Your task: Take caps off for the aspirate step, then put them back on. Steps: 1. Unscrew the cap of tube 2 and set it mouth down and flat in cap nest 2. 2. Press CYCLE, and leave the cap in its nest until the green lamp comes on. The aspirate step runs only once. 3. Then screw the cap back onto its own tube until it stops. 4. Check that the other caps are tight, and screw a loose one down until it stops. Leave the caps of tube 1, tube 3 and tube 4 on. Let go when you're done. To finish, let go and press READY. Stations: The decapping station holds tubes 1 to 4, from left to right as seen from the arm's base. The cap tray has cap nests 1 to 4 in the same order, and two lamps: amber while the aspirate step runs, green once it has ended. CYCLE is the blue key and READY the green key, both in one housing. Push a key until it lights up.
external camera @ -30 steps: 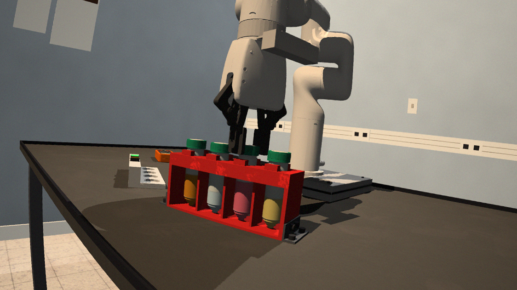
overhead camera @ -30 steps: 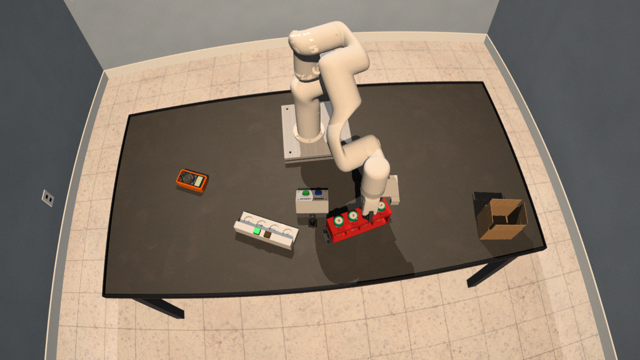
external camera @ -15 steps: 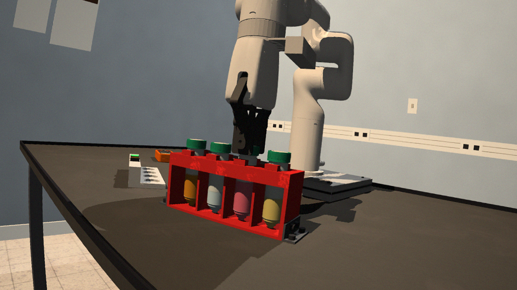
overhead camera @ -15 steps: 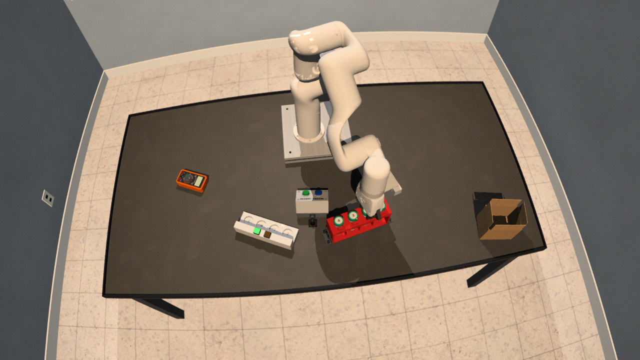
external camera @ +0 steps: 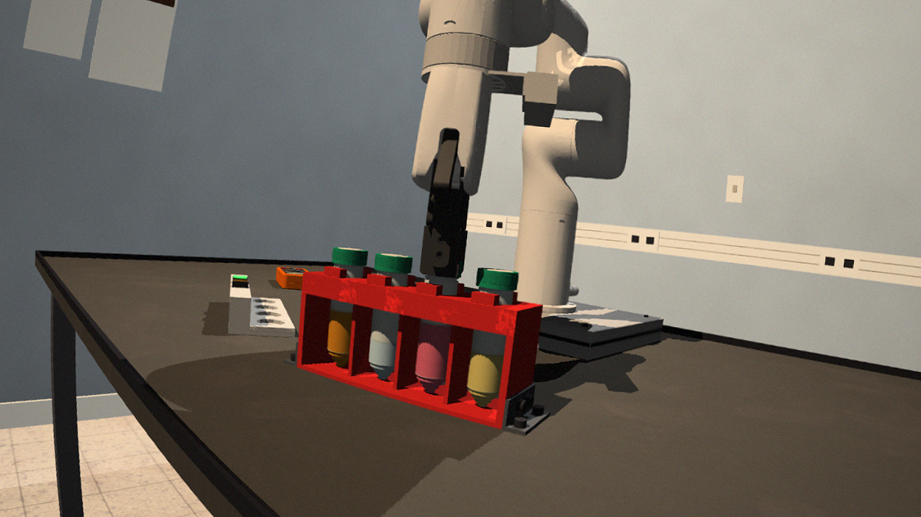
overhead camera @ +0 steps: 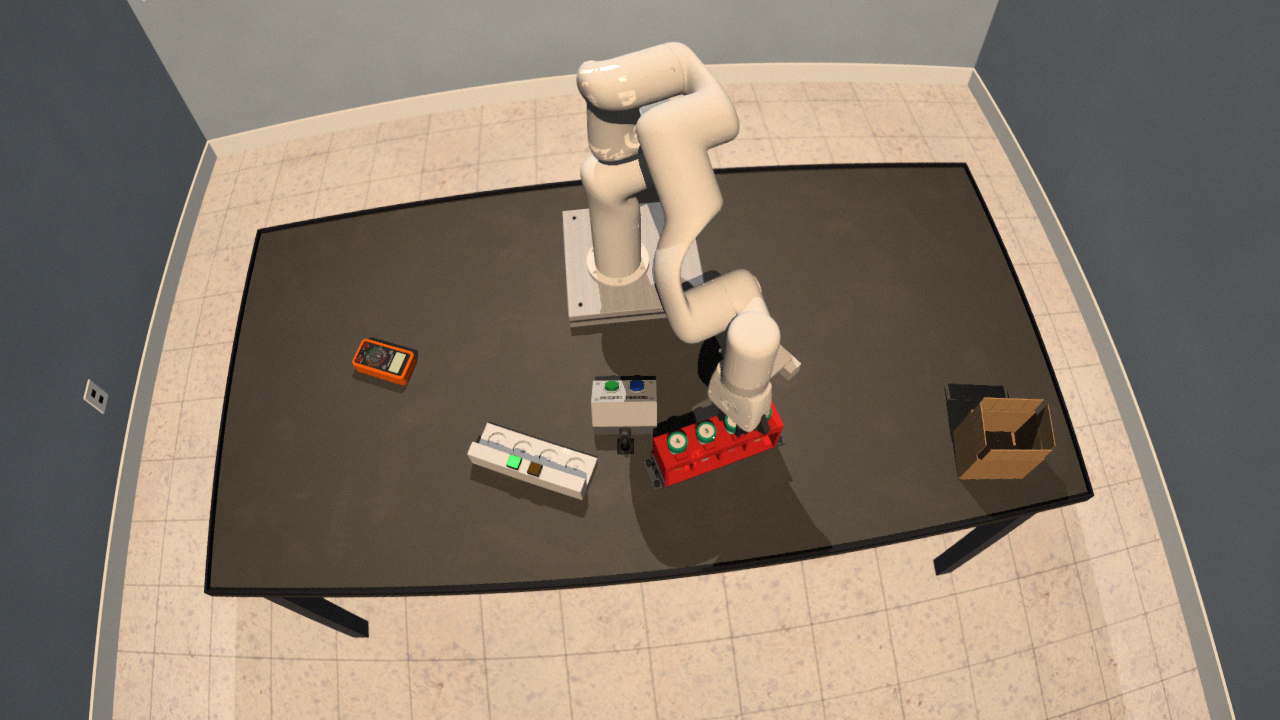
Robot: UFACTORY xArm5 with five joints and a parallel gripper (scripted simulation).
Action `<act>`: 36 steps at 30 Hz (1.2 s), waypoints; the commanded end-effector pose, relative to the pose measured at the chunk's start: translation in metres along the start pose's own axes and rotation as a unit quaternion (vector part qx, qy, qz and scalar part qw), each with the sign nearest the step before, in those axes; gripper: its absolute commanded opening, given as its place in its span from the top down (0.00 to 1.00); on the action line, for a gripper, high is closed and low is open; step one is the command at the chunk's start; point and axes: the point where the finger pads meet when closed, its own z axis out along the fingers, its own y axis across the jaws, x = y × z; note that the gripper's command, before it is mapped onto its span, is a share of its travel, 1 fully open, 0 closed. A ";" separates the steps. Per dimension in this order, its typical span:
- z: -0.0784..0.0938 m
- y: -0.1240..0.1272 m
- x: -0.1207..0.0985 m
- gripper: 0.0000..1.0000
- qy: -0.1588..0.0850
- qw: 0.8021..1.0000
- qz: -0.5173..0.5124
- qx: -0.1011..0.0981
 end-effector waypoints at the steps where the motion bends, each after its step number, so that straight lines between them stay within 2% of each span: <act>1: -0.001 0.001 0.000 1.00 -0.001 1.000 -0.001 -0.002; 9: -0.002 0.001 0.000 1.00 -0.001 1.000 -0.001 -0.002; 15: -0.001 0.001 0.000 1.00 0.000 0.995 0.099 -0.002; 22: -0.001 0.001 0.000 1.00 0.000 0.977 0.214 -0.002; 24: -0.001 0.001 0.000 1.00 0.000 0.977 0.214 -0.002; 34: 0.000 0.001 0.000 1.00 0.000 0.928 0.373 -0.002; 36: 0.000 0.001 0.000 1.00 0.000 0.924 0.382 -0.002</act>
